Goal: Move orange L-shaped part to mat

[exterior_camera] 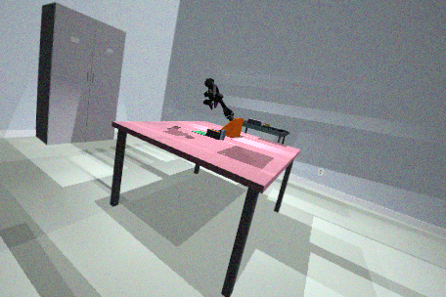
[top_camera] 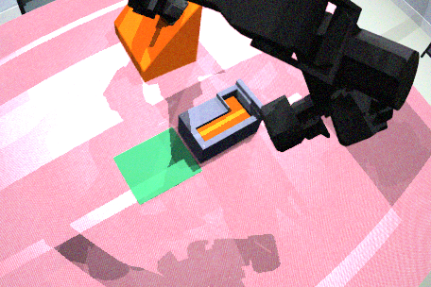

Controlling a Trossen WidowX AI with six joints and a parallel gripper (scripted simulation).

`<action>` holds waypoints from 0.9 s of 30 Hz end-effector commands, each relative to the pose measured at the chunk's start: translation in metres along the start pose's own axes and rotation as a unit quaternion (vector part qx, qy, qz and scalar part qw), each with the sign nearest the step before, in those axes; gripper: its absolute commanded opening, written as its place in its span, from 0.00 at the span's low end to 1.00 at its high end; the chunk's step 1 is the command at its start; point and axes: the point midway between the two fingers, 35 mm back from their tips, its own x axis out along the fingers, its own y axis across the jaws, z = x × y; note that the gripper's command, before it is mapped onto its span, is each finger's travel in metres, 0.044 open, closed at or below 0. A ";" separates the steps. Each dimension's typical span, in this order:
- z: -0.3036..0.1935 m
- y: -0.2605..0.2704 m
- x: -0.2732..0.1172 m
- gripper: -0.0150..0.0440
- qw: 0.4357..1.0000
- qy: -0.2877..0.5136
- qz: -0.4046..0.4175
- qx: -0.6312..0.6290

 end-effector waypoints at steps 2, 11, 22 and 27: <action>-0.075 -0.011 0.035 0.56 0.994 0.056 -0.086 -0.047; -0.194 -0.063 0.062 0.56 0.954 0.117 -0.231 -0.152; -0.206 -0.086 0.097 0.56 0.950 0.119 -0.240 -0.160; -0.212 -0.106 0.126 0.56 0.949 0.119 -0.243 -0.160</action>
